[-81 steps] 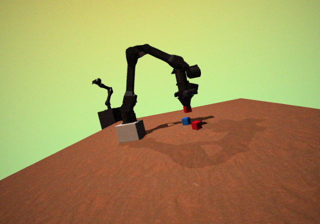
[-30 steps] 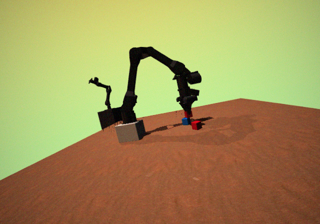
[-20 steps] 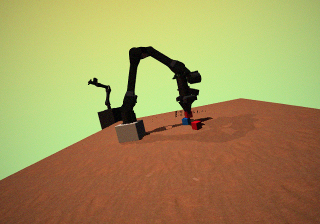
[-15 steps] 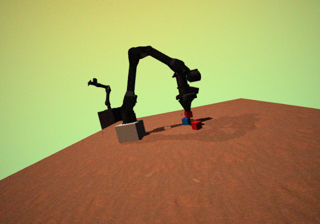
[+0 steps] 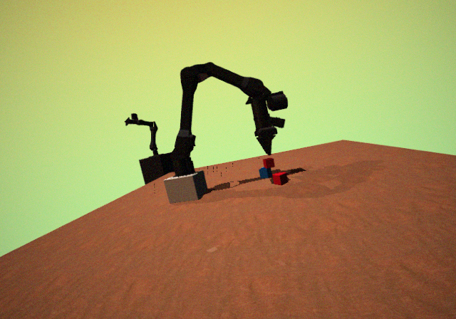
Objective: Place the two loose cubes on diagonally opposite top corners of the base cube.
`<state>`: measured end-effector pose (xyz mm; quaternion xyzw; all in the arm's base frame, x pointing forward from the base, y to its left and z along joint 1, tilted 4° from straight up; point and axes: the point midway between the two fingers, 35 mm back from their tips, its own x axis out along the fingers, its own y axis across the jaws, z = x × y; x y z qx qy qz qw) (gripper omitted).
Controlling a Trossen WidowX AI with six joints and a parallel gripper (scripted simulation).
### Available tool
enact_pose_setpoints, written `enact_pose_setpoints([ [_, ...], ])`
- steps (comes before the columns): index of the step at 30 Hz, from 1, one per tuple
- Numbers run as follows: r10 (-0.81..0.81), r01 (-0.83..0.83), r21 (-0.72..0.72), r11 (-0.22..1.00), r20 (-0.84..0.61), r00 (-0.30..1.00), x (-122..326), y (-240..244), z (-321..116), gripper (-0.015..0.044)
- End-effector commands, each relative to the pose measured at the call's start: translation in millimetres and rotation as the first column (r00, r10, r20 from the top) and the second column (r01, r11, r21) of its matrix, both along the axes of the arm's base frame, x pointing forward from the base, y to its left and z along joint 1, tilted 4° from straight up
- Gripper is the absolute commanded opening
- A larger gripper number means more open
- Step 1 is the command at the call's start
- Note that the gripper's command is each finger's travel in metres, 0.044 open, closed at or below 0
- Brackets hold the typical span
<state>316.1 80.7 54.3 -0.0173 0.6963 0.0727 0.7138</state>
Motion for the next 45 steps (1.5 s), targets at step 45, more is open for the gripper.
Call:
enact_pose_setpoints([
  [45, -0.830, 0.831, -0.014, 0.556, -0.068, 0.554, 24, -94, -66, 0.0265],
])
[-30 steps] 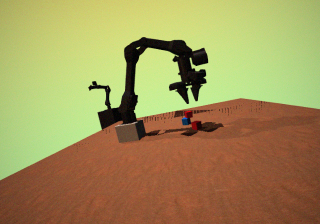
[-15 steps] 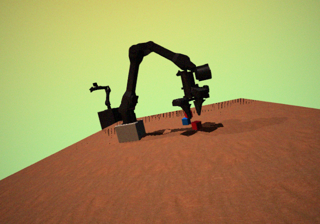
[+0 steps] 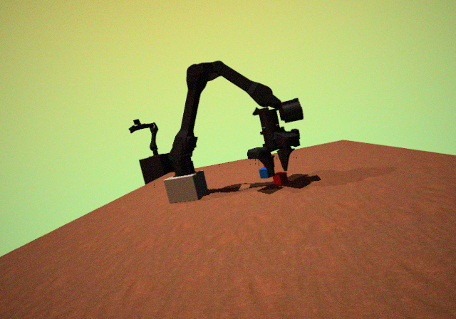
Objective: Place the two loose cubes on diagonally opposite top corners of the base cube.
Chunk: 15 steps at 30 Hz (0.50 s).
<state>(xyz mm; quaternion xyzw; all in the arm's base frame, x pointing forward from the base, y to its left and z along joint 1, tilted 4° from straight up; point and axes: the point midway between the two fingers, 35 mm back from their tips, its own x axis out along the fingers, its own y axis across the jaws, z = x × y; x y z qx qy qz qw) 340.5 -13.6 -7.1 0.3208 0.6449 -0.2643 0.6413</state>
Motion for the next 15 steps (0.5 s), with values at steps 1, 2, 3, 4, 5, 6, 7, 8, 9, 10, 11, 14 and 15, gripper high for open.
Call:
enact_pose_setpoints([
  [1, -0.003, 0.003, 0.002, 1.000, -0.001, 1.000, 0, 1, -6, 0.0265],
  [2, -0.003, 0.003, 0.002, 1.000, -0.001, 1.000, 0, 1, -8, 0.0265],
  [3, -0.003, 0.003, 0.002, 1.000, -0.001, 1.000, 0, 1, -10, 0.0265],
  [4, -0.003, 0.003, 0.002, 1.000, -0.001, 1.000, 0, 1, -11, 0.0265],
  [5, -0.003, 0.003, 0.002, 1.000, -0.001, 1.000, 0, 1, -13, 0.0265],
  [6, -0.003, 0.003, 0.002, 1.000, -0.001, 1.000, 0, 1, -14, 0.0265],
  [7, -0.003, 0.003, 0.002, 1.000, -0.001, 1.000, 0, 2, -16, 0.0265],
  [8, -0.003, 0.003, 0.002, 1.000, -0.001, 1.000, -1, 2, -17, 0.0265],
  [9, -0.003, 0.003, 0.002, 1.000, -0.001, 1.000, -1, 2, -17, 0.0265],
  [10, -0.003, 0.003, 0.002, 1.000, -0.001, 1.000, -1, 2, -17, 0.0239],
  [11, -0.003, 0.003, 0.002, 1.000, -0.001, 1.000, -1, 2, -17, 0.0212],
  [14, -0.003, 0.003, 0.002, 1.000, -0.001, 1.000, -1, 2, -17, 0.0134],
  [15, -0.003, 0.003, 0.002, 1.000, -0.001, 1.000, -1, 2, -17, 0.0107],
])
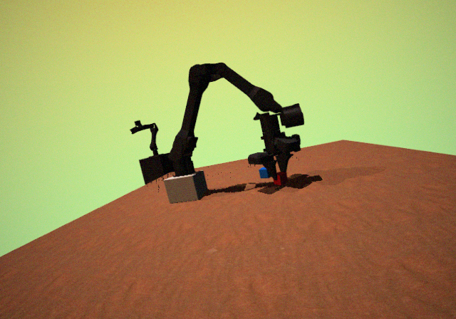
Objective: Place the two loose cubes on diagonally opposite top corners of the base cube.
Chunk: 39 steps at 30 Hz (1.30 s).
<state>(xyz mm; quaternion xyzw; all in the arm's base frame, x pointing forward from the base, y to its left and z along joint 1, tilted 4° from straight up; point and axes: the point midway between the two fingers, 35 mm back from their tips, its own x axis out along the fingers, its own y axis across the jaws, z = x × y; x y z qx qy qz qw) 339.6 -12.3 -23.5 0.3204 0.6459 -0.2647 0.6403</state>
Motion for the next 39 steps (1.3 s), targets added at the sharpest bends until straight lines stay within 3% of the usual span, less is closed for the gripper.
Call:
enact_pose_setpoints([
  [1, -0.003, 0.003, 0.002, 1.000, 0.002, 1.000, 0, 0, 0, 0.0105],
  [39, -0.003, 0.003, 0.001, 1.000, 0.002, 1.000, -2, -8, 107, 0.0105],
])
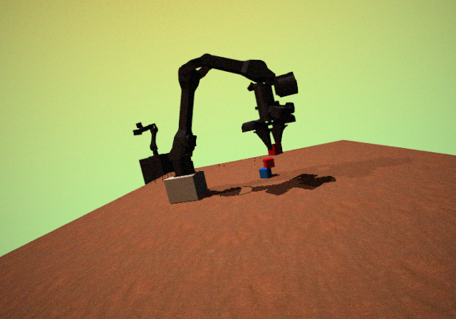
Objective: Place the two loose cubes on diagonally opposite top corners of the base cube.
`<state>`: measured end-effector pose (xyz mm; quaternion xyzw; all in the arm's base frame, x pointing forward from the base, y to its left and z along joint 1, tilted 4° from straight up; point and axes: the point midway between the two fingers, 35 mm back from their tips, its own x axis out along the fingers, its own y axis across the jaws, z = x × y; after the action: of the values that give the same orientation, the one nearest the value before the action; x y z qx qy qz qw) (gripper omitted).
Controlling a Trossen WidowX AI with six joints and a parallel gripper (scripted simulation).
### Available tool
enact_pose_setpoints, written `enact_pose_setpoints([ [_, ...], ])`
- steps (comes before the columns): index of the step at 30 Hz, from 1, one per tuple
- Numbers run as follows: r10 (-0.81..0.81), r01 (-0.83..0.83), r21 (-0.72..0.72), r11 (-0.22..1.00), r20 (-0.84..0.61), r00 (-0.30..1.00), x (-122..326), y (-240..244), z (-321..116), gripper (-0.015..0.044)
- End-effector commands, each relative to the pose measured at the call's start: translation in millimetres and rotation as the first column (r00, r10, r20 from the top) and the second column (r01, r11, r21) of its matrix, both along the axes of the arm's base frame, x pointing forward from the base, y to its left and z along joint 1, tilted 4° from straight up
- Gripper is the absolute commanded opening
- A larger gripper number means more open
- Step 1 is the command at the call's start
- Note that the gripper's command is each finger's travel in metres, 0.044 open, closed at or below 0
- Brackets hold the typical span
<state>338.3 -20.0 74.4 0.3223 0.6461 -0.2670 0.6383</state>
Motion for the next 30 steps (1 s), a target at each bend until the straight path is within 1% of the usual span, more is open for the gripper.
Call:
enact_pose_setpoints([
  [1, 0.003, -0.003, 0.000, 1.000, 0.005, 1.000, -1, -1, 11, 0.0105],
  [4, 0.023, -0.023, 0.000, 1.000, 0.007, 1.000, -2, 1, 11, 0.0105],
  [9, 0.166, -0.166, -0.005, 0.986, 0.017, 0.986, -8, 16, 11, 0.0105],
  [15, 0.339, -0.338, -0.012, 0.941, 0.029, 0.940, -16, 34, 11, 0.0105],
  [22, 0.526, -0.526, -0.022, 0.850, 0.041, 0.849, -27, 53, 10, 0.0105],
  [30, 0.712, -0.711, -0.037, 0.702, 0.053, 0.700, -41, 74, 9, 0.0105],
])
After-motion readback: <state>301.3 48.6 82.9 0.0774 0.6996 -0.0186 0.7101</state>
